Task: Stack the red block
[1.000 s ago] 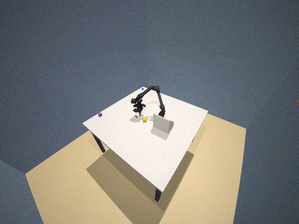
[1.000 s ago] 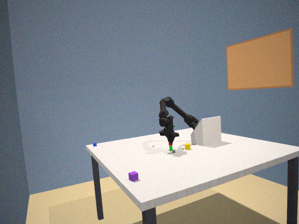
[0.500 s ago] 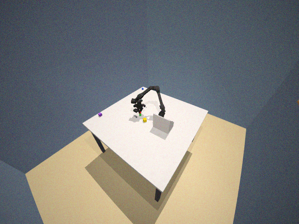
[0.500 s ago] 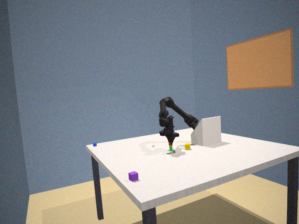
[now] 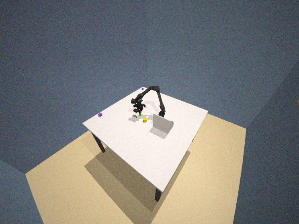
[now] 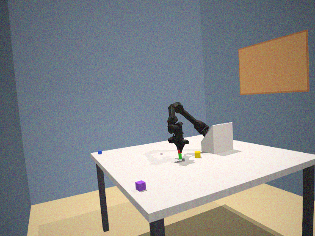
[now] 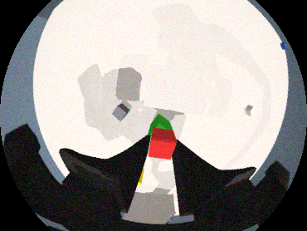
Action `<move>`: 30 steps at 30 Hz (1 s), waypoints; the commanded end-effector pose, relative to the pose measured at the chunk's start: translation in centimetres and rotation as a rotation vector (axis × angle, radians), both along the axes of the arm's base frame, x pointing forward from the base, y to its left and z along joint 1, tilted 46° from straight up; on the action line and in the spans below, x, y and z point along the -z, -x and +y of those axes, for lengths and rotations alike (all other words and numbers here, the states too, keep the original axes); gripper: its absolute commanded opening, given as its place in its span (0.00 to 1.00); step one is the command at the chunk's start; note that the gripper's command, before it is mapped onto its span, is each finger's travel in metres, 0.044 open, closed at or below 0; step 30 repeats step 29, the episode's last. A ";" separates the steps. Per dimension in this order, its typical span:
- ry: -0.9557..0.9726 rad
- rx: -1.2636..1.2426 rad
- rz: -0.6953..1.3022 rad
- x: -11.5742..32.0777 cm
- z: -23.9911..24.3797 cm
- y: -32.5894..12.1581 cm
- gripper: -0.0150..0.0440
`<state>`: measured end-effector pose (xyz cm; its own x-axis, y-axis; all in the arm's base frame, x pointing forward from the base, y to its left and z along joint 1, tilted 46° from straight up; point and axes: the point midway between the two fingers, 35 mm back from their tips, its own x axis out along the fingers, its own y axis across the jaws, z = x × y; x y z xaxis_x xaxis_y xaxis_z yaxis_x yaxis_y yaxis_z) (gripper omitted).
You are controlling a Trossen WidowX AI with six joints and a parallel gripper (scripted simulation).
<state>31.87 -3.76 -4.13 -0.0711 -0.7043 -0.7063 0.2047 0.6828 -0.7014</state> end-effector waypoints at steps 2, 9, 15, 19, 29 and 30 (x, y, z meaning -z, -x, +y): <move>0.000 0.000 -0.001 0.0 0.0 0.0 0.65; 0.000 0.000 -0.001 0.0 0.0 0.0 0.97; 0.000 0.000 -0.001 0.0 0.0 0.0 1.00; 0.000 0.000 -0.001 0.0 0.0 0.0 1.00; 0.000 0.000 -0.001 0.0 0.0 0.0 1.00; 0.000 0.000 -0.001 0.0 0.0 0.0 1.00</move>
